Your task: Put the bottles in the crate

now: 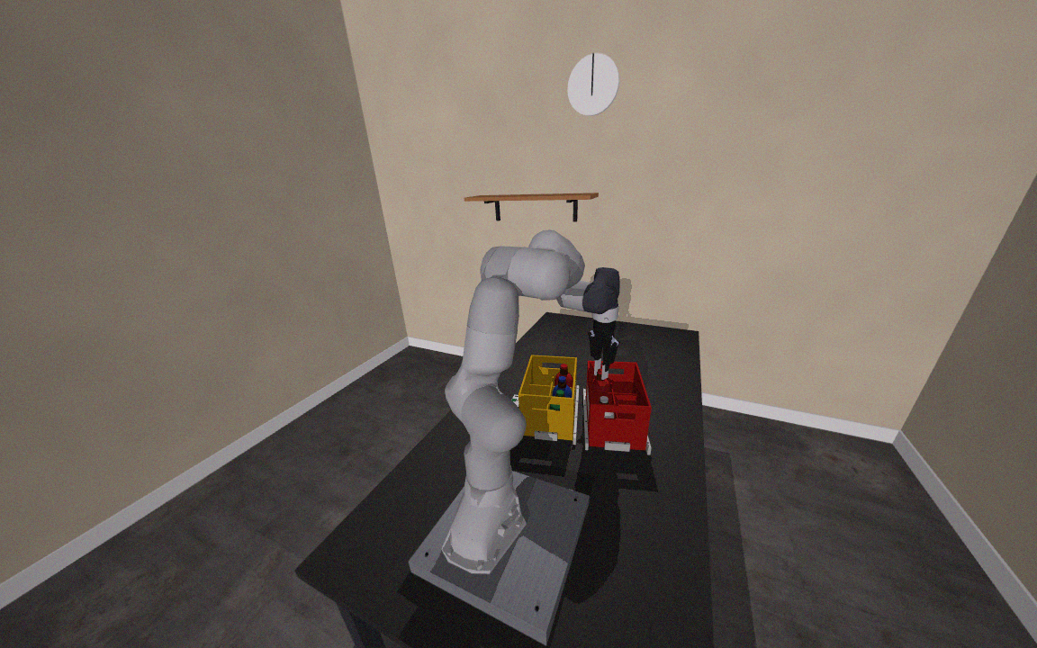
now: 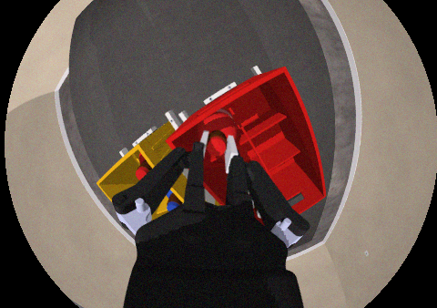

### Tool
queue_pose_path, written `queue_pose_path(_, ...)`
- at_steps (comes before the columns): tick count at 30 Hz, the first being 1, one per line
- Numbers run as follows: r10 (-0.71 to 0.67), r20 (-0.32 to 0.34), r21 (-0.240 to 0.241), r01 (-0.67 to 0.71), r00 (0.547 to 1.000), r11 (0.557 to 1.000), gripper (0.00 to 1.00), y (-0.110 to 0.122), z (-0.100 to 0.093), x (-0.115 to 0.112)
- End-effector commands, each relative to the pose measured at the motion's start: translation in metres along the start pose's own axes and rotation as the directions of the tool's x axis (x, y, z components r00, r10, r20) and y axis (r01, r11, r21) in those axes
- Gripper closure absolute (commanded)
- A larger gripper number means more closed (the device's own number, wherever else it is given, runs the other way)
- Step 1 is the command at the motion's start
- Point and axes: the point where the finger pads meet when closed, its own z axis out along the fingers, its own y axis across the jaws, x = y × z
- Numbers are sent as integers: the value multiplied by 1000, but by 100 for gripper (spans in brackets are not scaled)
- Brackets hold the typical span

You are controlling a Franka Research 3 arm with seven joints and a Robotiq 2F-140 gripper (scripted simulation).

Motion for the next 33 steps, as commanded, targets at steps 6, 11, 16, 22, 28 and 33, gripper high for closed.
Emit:
queue_pose_path(6,1,-2,0,-1,1000,1000,100,-2,-1,0)
queue_pose_path(11,1,-2,0,-1,1000,1000,100,-2,-1,0)
queue_pose_path(16,1,-2,0,-1,1000,1000,100,-2,-4,0)
queue_pose_path(22,1,-2,0,-1,1000,1000,100,-2,-14,0)
queue_pose_path(28,1,-2,0,-1,1000,1000,100,-2,-24,0)
queue_pose_path(33,1,-2,0,-1,1000,1000,100,-2,-29,0)
